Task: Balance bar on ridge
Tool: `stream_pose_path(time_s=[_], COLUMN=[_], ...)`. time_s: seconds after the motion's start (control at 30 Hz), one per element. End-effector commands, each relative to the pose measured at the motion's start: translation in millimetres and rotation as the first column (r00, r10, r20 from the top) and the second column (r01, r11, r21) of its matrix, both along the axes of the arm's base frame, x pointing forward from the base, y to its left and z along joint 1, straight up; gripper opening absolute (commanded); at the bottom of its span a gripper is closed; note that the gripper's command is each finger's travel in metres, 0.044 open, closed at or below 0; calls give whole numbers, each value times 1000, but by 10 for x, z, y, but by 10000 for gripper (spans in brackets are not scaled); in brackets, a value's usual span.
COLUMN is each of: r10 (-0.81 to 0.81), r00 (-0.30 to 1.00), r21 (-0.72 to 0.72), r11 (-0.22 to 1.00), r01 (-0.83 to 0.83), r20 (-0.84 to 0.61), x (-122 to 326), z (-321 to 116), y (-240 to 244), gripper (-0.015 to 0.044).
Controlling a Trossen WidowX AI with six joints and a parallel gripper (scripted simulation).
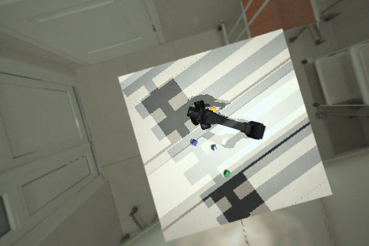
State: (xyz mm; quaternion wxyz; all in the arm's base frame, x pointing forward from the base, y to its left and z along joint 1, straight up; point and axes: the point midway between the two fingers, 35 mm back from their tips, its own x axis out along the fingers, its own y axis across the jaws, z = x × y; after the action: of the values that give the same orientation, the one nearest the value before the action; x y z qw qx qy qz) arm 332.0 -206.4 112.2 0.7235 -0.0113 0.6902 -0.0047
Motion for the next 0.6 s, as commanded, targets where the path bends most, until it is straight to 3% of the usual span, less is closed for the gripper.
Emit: stream_pose_path(time_s=[0.0, 0.57], r10=[6, 6], r00=[1000, 1000], r21=[7, 7], r11=[1000, 1000], r01=[-6, -6], r20=[-22, -22], x=[-30, -27], z=[-259, -496], y=[12, 10], gripper=[315, 315])
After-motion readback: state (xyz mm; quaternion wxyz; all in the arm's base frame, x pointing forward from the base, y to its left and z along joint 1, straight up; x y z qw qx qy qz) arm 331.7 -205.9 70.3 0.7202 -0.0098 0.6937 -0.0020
